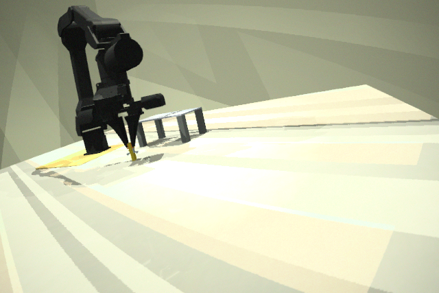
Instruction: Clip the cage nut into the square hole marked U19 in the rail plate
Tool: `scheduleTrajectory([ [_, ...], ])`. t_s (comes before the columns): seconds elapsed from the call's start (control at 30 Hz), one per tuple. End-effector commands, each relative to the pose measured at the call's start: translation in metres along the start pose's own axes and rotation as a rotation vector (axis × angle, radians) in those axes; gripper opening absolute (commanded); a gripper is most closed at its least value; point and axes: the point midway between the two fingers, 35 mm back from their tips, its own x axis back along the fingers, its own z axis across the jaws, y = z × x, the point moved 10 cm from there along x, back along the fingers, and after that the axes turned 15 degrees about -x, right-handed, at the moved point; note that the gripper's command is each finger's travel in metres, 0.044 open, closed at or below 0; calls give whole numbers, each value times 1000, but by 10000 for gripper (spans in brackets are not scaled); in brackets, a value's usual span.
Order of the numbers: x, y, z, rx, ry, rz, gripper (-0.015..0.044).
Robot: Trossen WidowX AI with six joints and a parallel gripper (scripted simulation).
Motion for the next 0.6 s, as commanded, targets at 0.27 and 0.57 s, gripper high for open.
scheduleTrajectory([
  [0.27,46,2,1,-2,2,3,23],
  [0.57,73,1,-2,-4,3,5,23],
])
